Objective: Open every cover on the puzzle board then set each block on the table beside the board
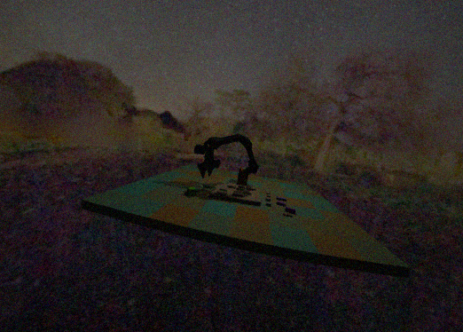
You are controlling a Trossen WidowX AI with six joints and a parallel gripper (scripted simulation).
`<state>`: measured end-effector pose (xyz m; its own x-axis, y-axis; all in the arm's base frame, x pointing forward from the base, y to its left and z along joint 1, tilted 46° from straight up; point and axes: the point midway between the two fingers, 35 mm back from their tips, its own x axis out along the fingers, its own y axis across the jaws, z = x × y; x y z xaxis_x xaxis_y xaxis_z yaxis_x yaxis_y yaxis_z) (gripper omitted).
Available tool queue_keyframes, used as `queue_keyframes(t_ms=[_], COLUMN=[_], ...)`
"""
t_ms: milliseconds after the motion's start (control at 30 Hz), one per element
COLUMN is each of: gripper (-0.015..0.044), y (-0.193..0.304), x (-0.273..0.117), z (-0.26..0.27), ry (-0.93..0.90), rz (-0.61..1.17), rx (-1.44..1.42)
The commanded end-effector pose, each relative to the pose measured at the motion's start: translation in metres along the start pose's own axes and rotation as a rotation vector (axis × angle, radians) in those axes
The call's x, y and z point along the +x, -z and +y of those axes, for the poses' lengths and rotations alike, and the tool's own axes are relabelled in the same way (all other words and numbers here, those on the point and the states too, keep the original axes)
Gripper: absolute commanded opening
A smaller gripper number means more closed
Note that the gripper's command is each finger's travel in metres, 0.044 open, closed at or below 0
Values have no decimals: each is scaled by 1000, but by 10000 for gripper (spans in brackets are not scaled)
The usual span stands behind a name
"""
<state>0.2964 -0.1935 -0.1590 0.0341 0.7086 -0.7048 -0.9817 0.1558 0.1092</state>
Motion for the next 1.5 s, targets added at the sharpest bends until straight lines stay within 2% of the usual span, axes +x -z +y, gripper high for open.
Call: queue_keyframes(t_ms=[0, 100, 200, 667, 900, 1467], gripper=[440, 440, 361, 0, 0, 0], y=[0, -1, -8, -87, -128, -200], x=[-14, -19, -20, -29, -30, -28], z=[0, 1, -3, -28, -34, -33], ry=[2, 2, 3, 26, 37, 36], rz=[7, 6, 9, 18, 10, -12], rx=[-7, -7, 121, 1320, 1915, 2877])
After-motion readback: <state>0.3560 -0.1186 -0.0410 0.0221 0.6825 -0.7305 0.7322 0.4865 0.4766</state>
